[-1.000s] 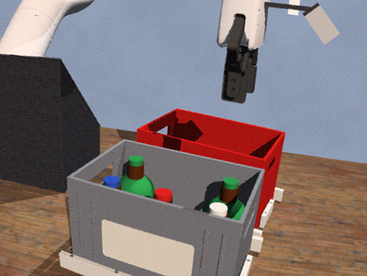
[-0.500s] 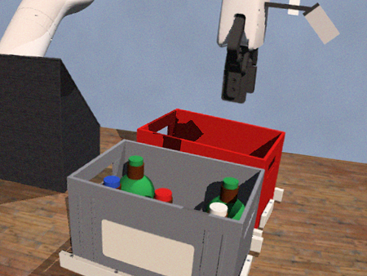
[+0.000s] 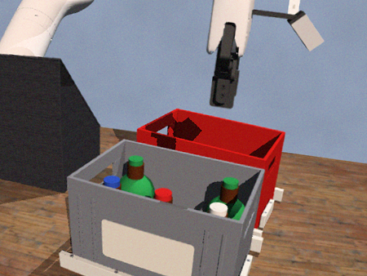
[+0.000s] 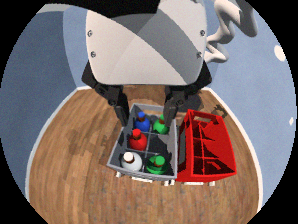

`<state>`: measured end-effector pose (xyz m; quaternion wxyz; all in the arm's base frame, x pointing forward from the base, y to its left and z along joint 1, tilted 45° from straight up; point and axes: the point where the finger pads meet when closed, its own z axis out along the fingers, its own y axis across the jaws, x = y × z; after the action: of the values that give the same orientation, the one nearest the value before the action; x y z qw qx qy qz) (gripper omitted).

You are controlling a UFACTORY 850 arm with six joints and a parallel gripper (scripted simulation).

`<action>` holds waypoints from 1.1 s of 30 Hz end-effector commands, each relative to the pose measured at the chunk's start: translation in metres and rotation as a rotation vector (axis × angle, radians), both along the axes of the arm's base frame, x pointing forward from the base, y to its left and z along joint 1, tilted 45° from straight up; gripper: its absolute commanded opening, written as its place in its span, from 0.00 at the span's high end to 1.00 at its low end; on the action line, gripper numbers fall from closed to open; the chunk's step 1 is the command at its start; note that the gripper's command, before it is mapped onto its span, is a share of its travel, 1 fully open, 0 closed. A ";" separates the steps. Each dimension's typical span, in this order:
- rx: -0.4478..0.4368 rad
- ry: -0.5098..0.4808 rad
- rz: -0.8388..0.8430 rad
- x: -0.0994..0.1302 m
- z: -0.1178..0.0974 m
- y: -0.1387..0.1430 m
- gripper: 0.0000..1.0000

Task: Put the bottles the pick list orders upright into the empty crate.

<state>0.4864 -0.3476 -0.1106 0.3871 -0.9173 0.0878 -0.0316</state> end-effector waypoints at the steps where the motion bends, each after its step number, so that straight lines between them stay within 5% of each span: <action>1: -0.031 -0.112 0.088 -0.013 0.000 0.013 0.35; 21: -0.096 -0.452 0.429 -0.075 -0.007 0.079 0.35; 33: -0.096 -0.452 0.429 -0.109 -0.010 0.115 0.35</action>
<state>0.3849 -0.2408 -0.1207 0.3557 -0.9011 -0.1971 -0.1507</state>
